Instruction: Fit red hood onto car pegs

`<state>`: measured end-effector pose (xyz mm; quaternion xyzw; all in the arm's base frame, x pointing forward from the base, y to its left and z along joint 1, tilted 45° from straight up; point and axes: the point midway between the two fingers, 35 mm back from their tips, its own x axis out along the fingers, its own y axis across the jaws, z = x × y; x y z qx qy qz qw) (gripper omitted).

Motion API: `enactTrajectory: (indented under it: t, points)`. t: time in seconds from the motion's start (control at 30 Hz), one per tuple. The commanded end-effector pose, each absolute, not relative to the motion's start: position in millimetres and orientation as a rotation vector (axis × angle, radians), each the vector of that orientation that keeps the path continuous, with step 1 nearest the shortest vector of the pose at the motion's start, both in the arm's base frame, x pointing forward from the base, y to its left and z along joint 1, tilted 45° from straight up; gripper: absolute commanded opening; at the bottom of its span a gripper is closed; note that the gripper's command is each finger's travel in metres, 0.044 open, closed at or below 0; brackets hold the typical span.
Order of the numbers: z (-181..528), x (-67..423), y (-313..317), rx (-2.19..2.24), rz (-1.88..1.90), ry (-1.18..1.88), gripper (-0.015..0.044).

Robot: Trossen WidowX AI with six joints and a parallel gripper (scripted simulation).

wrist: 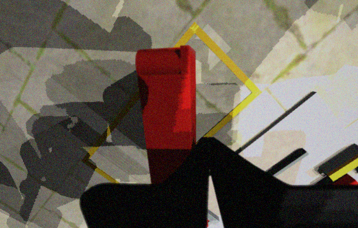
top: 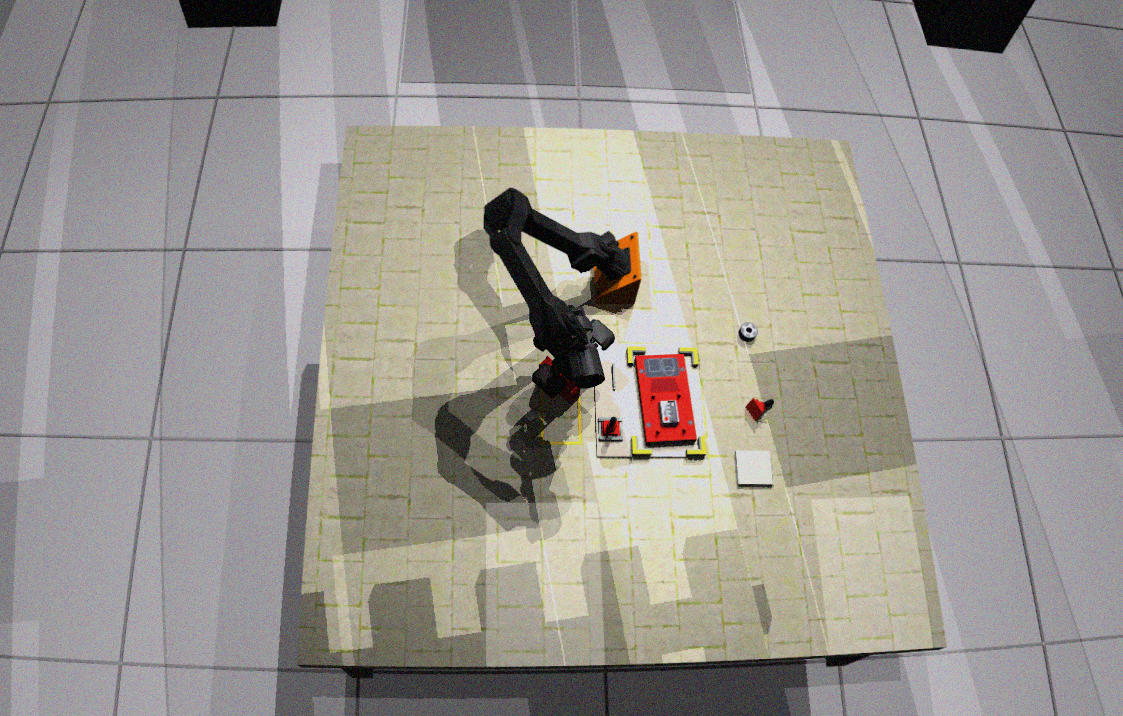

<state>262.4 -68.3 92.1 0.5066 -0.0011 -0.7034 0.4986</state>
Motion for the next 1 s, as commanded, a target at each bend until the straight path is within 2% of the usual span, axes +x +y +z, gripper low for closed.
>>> enactTrajectory:
  t: [0.0, 0.97]
  points:
    - [96, 267, -70, 1.229, -1.696, -0.007, 0.0000]
    - [108, 282, -82, 1.229, -1.695, -0.009, 0.0000]
